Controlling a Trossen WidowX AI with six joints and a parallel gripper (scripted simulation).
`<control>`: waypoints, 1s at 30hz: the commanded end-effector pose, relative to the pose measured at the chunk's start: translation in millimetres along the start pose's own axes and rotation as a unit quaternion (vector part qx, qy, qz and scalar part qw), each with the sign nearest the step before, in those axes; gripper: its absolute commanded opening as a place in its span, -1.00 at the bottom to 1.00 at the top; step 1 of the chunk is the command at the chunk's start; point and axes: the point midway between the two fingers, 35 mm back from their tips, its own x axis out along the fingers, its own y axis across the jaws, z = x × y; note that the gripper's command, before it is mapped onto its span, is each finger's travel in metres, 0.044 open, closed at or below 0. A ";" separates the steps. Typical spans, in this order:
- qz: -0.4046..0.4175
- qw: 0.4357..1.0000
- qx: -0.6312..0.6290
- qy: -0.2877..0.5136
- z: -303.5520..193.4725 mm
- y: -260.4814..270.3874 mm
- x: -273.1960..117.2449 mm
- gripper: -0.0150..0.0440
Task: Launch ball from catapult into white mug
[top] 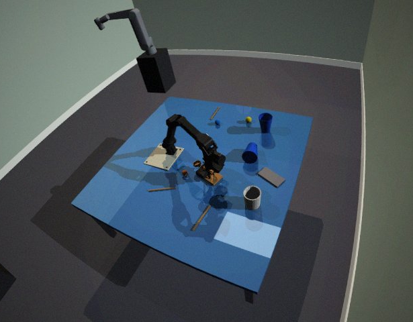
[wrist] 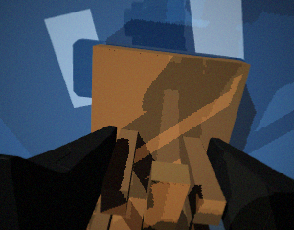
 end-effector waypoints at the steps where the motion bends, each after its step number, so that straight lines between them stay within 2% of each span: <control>1: 0.000 1.000 0.000 0.000 0.2 0.0 -0.9 0.13; 8: 0.000 1.000 0.000 0.000 0.2 0.0 -0.9 0.75; 11: 0.000 1.000 0.000 0.000 2.8 -0.1 -16.6 1.00; 18: 0.000 1.000 0.000 0.000 1.4 -0.5 -93.4 1.00; 21: 0.000 1.000 0.000 0.000 0.0 -0.6 -100.2 1.00; 22: 0.000 1.000 0.000 -0.006 3.4 -0.7 -87.8 1.00; 26: 0.000 1.000 0.000 -0.008 3.2 -0.8 -90.7 1.00; 30: 0.000 0.999 0.000 -0.046 -2.4 -1.0 -137.8 1.00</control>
